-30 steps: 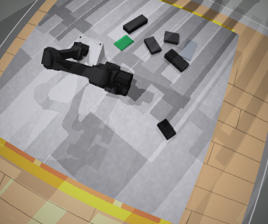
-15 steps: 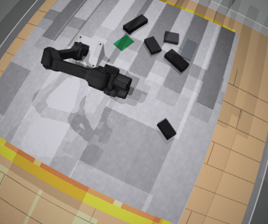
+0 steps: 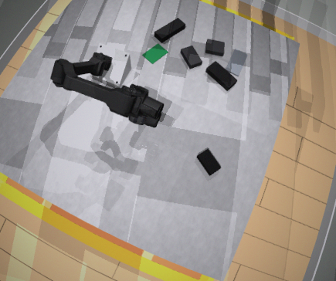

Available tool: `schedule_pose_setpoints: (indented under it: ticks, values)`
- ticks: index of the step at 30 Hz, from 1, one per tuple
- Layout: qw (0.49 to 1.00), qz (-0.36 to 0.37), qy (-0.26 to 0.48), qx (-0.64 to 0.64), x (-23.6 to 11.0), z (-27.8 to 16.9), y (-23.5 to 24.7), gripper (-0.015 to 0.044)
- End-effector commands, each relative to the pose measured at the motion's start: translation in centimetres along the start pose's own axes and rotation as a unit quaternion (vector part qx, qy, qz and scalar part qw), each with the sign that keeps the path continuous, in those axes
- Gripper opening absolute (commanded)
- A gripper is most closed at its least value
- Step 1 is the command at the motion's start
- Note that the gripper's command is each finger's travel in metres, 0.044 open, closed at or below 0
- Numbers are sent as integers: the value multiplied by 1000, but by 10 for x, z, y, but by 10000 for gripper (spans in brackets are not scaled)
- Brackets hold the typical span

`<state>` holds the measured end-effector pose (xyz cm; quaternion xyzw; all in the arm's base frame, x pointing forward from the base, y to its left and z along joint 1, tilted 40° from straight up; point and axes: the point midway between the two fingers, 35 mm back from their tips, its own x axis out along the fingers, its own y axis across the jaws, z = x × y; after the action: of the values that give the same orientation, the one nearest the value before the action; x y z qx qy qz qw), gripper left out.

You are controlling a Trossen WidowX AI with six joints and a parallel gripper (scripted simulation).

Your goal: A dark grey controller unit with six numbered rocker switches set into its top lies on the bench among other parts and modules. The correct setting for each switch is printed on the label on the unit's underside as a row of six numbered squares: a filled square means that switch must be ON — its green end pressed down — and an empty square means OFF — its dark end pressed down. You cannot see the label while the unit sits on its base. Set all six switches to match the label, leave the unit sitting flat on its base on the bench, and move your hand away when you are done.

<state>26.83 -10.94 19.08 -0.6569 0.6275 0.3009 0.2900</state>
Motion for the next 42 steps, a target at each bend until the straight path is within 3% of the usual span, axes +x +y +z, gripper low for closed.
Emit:
schedule_pose_setpoints:
  ticks: [1, 42]
  values:
    - [1000, 7, -3, -4, 5, -1, 2, 338]
    - [1000, 6, -2, -3, 26, -27, 2, 338]
